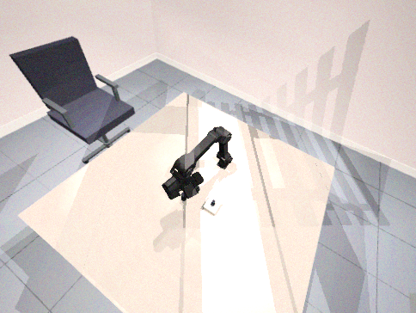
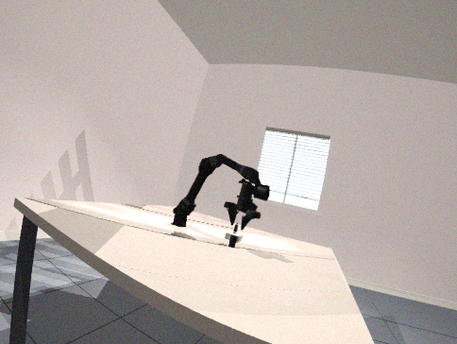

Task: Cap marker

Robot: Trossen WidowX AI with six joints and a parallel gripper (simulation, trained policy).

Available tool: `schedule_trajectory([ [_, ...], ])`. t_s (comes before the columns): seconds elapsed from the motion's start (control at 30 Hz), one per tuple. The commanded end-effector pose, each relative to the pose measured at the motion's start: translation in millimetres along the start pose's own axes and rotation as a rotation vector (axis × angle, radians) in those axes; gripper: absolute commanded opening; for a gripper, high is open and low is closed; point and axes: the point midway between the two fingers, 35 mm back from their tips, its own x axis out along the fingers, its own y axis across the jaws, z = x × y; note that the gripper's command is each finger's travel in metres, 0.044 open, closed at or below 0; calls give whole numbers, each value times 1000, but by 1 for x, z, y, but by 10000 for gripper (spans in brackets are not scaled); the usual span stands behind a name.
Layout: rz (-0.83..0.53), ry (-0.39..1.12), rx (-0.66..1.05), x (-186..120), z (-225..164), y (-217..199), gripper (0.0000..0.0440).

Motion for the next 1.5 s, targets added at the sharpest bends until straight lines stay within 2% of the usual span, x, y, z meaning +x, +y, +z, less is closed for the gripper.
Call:
schedule_trajectory([
  [0.0,18,-6,-7,8,-1,-2,302],
  [0.47,97,-5,-67,54,-7,-4,274],
  [0.73,105,13,-117,69,-9,-4,232],
  [0.9,95,26,-142,63,-9,-2,103],
  [0.93,88,27,-150,59,-8,-2,92],
  [1.23,29,32,-217,26,7,-2,76],
  [1.47,13,25,-262,4,33,11,72],
])
